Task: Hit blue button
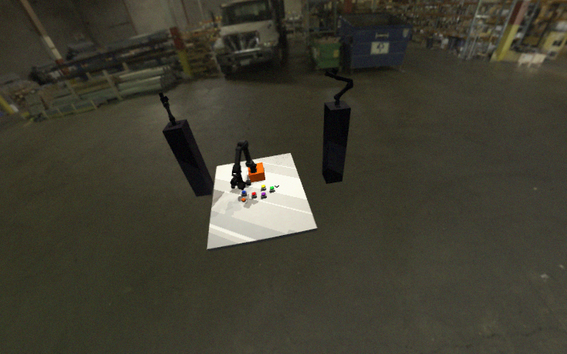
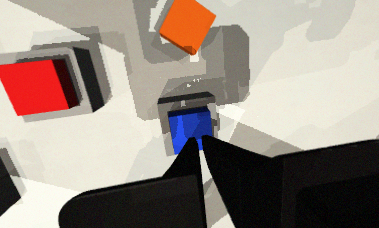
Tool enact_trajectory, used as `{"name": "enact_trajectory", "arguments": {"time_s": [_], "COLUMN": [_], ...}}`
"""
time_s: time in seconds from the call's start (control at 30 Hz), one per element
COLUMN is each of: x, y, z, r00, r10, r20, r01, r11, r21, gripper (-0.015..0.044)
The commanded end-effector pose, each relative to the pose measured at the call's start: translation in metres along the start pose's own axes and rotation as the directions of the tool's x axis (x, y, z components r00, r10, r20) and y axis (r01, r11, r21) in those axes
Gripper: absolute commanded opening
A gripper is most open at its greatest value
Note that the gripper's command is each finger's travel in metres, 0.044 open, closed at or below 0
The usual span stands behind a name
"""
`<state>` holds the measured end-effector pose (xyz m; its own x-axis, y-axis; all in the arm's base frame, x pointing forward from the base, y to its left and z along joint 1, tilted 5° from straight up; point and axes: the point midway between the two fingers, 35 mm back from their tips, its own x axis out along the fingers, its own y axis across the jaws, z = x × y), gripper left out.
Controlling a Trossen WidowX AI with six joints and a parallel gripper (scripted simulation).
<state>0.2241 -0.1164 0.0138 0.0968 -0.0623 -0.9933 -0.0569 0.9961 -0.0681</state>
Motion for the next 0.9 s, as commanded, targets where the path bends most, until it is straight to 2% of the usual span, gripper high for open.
{"name": "enact_trajectory", "arguments": {"time_s": [0.0, 0.47, 0.87], "x": [0.007, 0.029, 0.03], "y": [0.001, 0.002, 0.002], "z": [-0.001, -0.002, -0.002], "r00": [1.0, 1.0, 1.0], "r10": [0.006, 0.006, 0.006], "r20": [-0.004, -0.004, -0.004], "r01": [-0.006, -0.006, -0.006], "r11": [1.0, 1.0, 1.0], "r21": [0.006, 0.006, 0.006], "gripper": [0.002, 0.002, 0.002]}}
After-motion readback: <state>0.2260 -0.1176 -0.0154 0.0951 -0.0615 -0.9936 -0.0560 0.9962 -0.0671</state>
